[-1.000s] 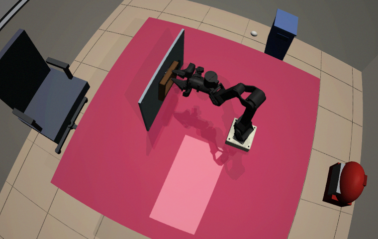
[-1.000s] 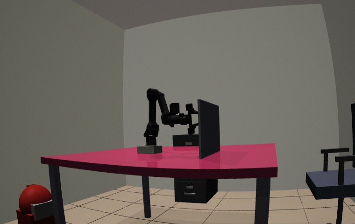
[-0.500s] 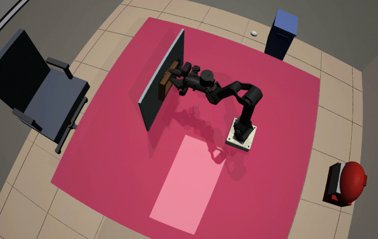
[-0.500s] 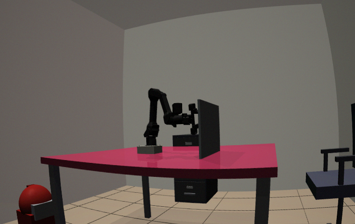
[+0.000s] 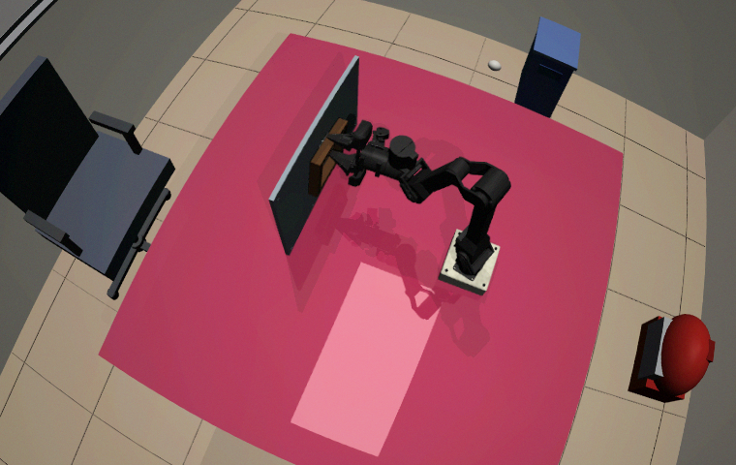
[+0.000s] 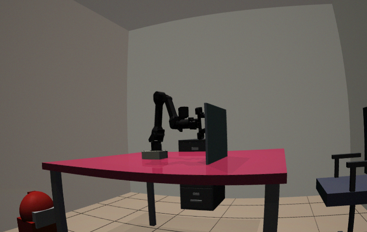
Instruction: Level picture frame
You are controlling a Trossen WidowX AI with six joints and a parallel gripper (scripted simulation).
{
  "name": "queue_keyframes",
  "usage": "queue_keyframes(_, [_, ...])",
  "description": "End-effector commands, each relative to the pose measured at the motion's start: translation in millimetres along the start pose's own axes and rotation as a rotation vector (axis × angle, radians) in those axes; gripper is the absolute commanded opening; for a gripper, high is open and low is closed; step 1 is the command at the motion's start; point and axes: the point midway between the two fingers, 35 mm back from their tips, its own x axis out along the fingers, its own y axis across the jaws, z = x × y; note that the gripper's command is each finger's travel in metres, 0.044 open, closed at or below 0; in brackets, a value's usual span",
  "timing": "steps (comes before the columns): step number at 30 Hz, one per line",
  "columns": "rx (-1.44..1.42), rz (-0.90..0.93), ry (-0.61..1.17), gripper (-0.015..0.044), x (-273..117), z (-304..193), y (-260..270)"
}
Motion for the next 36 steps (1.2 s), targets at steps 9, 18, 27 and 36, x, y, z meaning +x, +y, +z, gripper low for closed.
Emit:
queue_keyframes(9, [0.005, 0.0, -0.004, 0.026, 0.3, 0.6, -0.1])
queue_keyframes(18, [0.005, 0.0, -0.004, 0.0181, 0.5, 1.0, -0.2])
queue_keyframes(27, [0.005, 0.0, -0.004, 0.0062, 0.5, 1.0, -0.2])
queue_keyframes(36, [0.005, 0.0, -0.004, 0.0, 0.5, 0.9, -0.2])
